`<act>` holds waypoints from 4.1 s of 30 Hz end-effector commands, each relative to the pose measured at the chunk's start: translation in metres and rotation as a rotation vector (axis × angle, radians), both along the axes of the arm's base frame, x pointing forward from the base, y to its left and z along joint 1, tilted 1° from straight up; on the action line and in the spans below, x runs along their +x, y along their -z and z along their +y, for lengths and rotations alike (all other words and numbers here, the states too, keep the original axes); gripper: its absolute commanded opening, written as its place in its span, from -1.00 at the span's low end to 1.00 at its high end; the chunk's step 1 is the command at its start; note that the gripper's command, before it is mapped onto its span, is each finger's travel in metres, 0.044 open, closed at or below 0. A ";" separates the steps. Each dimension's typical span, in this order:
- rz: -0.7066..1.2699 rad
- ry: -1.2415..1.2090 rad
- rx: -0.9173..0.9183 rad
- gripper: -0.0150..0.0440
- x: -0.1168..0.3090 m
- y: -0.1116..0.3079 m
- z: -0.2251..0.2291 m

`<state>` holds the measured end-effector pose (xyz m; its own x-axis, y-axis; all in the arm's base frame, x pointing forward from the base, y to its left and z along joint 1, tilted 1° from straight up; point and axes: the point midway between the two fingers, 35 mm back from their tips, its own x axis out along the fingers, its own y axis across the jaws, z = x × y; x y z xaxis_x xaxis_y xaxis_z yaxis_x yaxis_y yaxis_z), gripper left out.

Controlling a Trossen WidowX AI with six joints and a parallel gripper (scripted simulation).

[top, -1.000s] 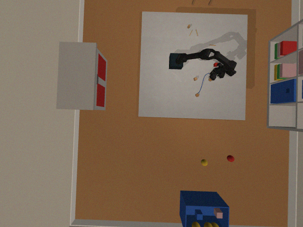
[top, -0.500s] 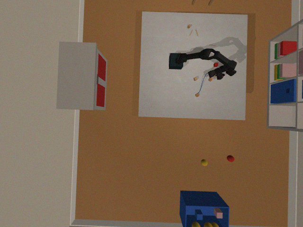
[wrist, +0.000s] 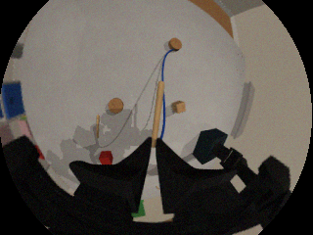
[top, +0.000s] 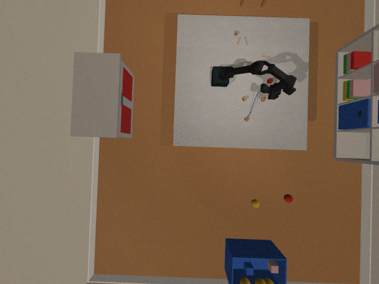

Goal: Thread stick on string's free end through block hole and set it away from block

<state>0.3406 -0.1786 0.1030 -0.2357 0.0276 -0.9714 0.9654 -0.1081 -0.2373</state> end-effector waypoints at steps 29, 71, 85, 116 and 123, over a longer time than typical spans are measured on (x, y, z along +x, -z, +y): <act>0.024 1.053 -0.283 -0.49 0.002 0.000 -0.001; -0.026 1.159 -0.418 -0.49 0.015 0.000 -0.005; -0.059 1.169 -0.365 -0.49 0.014 0.016 -0.009; -0.160 1.178 -0.249 -0.49 0.009 0.055 -0.019; -0.188 1.178 -0.222 -0.49 0.007 0.064 -0.021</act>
